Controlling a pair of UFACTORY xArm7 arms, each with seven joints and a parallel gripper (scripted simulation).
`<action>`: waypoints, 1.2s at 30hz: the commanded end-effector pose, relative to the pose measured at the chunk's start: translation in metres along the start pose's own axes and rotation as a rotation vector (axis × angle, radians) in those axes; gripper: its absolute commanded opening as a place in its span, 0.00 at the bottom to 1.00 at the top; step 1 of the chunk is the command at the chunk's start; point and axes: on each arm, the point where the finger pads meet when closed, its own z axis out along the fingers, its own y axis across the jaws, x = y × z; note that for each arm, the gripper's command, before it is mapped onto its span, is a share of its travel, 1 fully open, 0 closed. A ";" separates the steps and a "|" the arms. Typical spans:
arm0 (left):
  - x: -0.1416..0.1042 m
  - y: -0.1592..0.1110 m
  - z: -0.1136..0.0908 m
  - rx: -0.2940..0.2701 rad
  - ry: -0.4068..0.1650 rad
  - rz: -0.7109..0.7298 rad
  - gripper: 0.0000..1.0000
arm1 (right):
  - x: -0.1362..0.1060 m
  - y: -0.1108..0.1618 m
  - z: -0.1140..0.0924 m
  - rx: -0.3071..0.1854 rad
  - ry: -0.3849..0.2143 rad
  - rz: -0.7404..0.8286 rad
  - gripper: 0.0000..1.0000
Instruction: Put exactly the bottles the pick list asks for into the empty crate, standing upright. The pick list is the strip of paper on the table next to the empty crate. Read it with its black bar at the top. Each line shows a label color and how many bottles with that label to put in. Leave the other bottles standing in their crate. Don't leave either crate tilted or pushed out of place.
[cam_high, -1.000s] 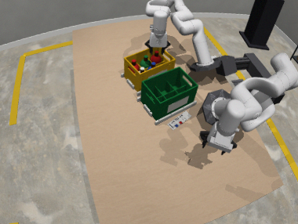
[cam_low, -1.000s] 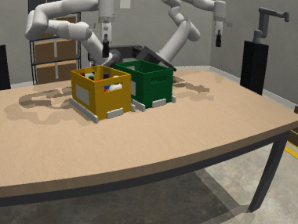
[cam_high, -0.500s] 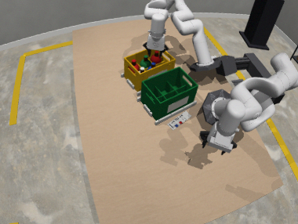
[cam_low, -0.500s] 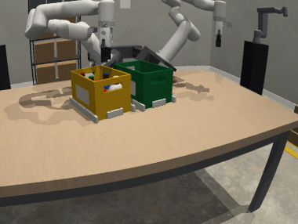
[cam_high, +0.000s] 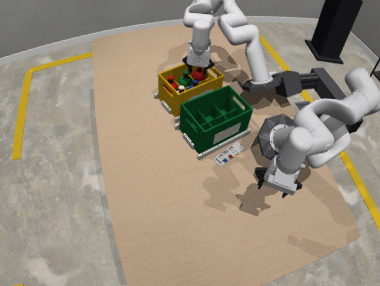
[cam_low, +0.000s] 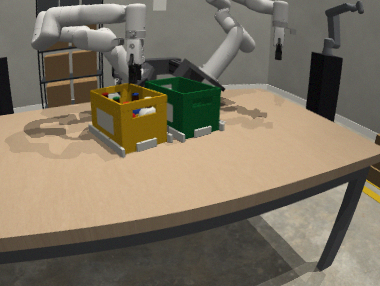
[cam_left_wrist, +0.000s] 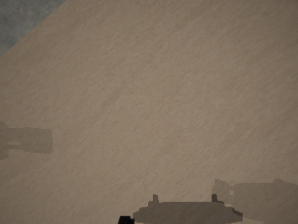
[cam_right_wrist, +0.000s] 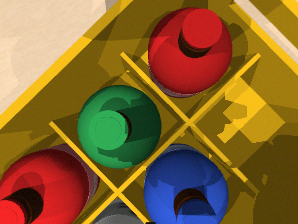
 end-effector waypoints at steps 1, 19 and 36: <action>0.001 0.000 -0.001 -0.001 0.003 -0.001 1.00 | -0.001 -0.001 0.004 0.002 -0.002 0.000 0.65; 0.001 0.000 -0.001 -0.001 0.003 -0.001 1.00 | -0.001 -0.001 0.026 0.002 -0.002 0.000 0.65; 0.001 0.000 -0.001 -0.001 0.003 -0.001 1.00 | -0.001 -0.001 0.046 0.002 -0.002 0.000 0.65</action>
